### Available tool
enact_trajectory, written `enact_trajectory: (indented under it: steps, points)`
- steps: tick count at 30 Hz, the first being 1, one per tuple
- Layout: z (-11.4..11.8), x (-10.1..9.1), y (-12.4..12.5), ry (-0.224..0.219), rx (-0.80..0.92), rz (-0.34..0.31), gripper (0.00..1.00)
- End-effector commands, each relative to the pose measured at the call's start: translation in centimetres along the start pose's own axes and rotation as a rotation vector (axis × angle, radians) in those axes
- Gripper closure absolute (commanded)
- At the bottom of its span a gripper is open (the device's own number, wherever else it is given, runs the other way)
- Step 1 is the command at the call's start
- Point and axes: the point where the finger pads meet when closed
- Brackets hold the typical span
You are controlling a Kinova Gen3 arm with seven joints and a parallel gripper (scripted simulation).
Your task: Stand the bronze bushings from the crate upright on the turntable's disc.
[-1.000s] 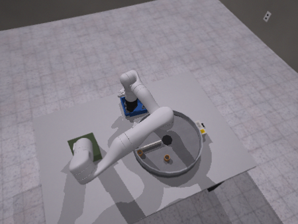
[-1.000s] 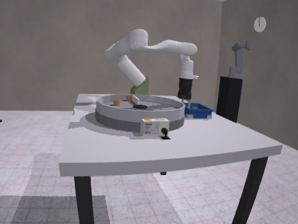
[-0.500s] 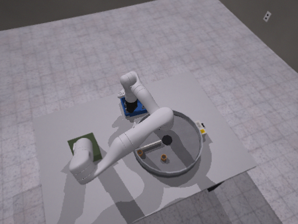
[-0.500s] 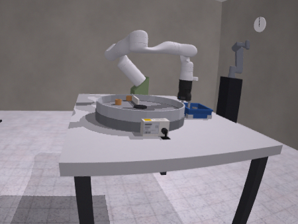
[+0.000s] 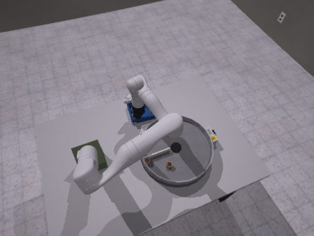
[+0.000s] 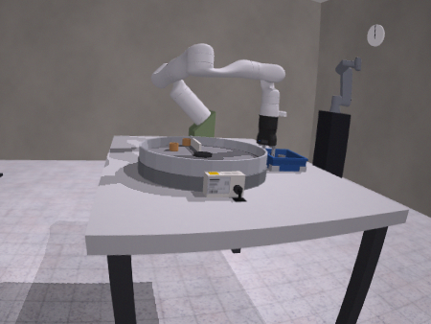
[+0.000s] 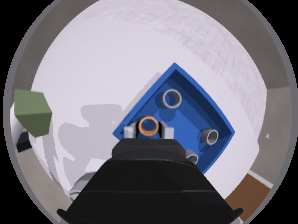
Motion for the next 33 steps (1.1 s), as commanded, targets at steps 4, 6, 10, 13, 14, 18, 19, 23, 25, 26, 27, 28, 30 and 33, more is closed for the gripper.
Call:
enact_trajectory:
  steps: [4,6,10,13,14,18,19,23,25,26,27,28,30,33]
  points:
    - [0.0,0.22,0.06,-0.002,0.003,0.001,0.24]
    - [0.0,0.22,0.06,-0.002,0.003,0.001,0.24]
    - [0.0,0.22,0.06,-0.002,0.003,0.001,0.24]
    - [0.0,0.22,0.06,-0.002,0.003,0.001,0.24]
    - [0.0,0.22,0.06,-0.002,0.003,0.001,0.24]
    - [0.0,0.22,0.06,-0.002,0.003,0.001,1.0]
    - [0.0,0.22,0.06,-0.002,0.003,0.001,1.0]
    - [0.0,0.22,0.06,-0.002,0.003,0.001,1.0]
    - [0.0,0.22,0.06,-0.002,0.003,0.001,1.0]
    - [0.0,0.22,0.06,-0.002,0.003,0.001,1.0]
    - [0.0,0.22,0.06,-0.002,0.003,0.001,1.0]
    - [0.0,0.22,0.06,-0.002,0.003,0.001,1.0]
    - [0.0,0.22,0.06,-0.002,0.003,0.001,1.0]
    - [0.0,0.22,0.06,-0.002,0.003,0.001,1.0]
Point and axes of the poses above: the point where the finger pads meet when closed, its own x axis out along the fingers, its own z axis across the jaws, y = z × x, and after that the axes turned 14 degrees about -x, right-handed
